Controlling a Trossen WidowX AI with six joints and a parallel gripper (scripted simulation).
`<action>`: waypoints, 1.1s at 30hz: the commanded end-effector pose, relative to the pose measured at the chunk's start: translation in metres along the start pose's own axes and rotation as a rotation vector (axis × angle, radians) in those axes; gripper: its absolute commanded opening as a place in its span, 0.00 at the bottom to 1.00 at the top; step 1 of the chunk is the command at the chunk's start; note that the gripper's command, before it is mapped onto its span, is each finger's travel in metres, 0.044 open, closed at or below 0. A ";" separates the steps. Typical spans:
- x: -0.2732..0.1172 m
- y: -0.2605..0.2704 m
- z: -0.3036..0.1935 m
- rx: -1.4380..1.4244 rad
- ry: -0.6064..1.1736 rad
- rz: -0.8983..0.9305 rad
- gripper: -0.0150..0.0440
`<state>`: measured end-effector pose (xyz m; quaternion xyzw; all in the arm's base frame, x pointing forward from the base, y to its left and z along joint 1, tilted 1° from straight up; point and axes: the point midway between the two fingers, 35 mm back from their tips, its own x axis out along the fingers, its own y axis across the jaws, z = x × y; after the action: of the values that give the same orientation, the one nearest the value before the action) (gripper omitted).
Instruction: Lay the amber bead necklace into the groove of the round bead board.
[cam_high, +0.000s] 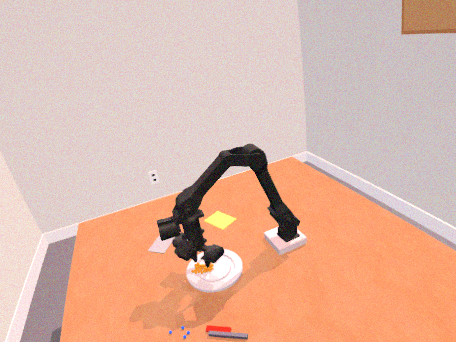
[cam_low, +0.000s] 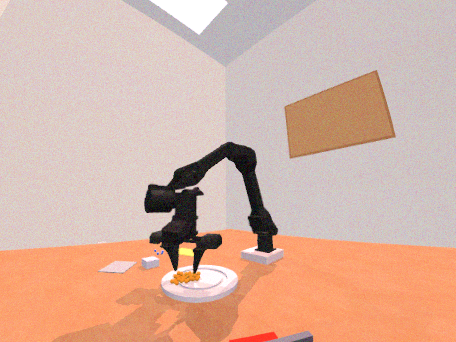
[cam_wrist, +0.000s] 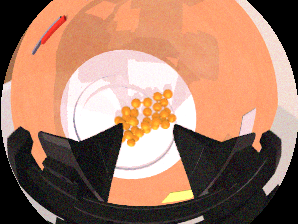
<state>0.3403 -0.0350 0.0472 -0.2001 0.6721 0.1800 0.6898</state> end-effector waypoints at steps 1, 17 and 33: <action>0.007 0.001 0.001 0.004 -0.004 0.003 0.68; 0.001 0.000 0.000 0.000 0.001 0.001 0.50; 0.001 0.000 0.000 0.000 0.001 0.001 0.32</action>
<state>0.3401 -0.0348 0.0461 -0.2001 0.6723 0.1802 0.6896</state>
